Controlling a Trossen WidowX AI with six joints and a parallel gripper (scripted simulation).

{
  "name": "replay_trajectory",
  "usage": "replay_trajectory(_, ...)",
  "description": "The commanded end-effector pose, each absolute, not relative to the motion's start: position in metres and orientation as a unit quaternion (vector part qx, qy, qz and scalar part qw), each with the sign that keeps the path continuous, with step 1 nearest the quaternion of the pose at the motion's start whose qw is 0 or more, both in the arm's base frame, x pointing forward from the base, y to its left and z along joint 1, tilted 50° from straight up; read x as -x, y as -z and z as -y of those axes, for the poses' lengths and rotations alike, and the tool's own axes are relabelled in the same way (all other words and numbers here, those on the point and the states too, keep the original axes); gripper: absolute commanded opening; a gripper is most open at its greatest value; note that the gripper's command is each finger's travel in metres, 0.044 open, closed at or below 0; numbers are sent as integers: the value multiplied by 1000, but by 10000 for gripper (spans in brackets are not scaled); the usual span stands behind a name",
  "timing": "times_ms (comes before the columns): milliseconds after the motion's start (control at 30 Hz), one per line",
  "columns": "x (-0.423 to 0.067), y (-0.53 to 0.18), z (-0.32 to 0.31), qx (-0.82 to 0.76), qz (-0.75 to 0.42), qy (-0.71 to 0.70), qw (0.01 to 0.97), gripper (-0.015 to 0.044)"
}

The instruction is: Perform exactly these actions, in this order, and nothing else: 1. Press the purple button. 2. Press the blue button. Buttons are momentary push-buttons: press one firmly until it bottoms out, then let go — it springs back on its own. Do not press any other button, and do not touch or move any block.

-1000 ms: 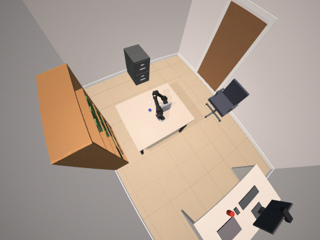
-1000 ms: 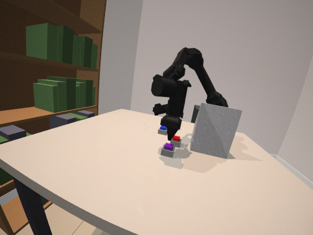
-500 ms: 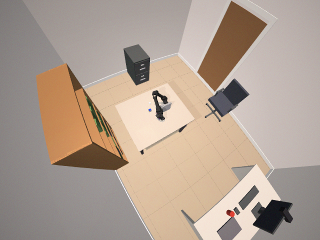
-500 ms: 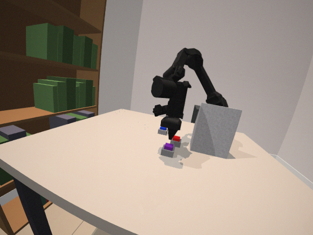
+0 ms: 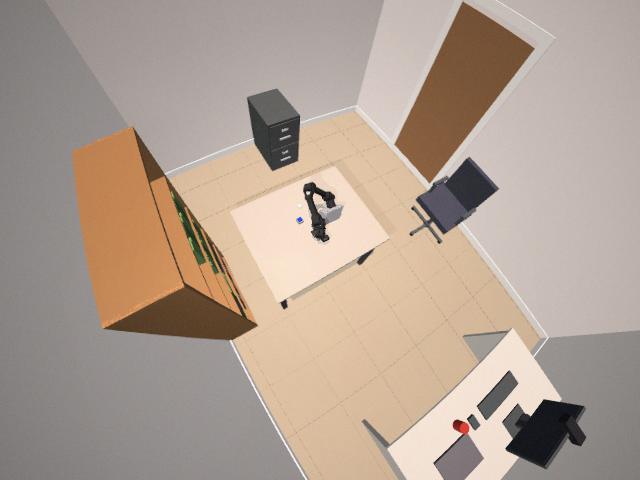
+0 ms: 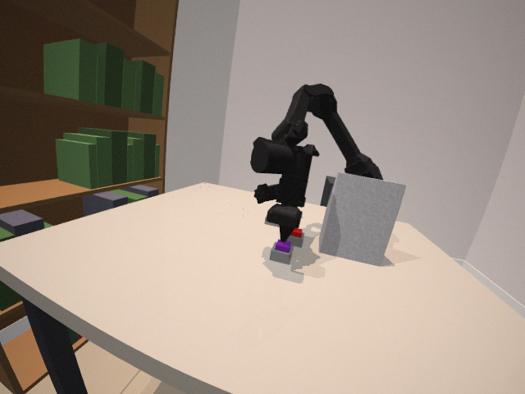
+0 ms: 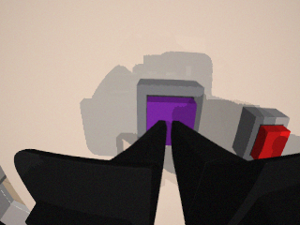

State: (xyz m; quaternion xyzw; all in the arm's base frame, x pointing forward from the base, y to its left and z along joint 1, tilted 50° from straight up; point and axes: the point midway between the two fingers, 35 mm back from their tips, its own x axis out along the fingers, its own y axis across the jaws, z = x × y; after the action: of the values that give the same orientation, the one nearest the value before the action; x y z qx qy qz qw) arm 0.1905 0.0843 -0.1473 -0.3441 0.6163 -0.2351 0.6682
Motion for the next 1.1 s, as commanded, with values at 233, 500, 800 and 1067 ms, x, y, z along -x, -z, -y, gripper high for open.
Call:
replay_trajectory(233, -190, 156, -70, 348, -616, 236, 666, 20)
replay_trajectory(500, -190, 156, -70, 348, -616, 236, 666, 20)
replay_trajectory(800, -190, 156, -70, 348, -616, 236, 666, 20)
replay_trajectory(1067, -186, 133, -97, 348, -617, 236, 666, 20)
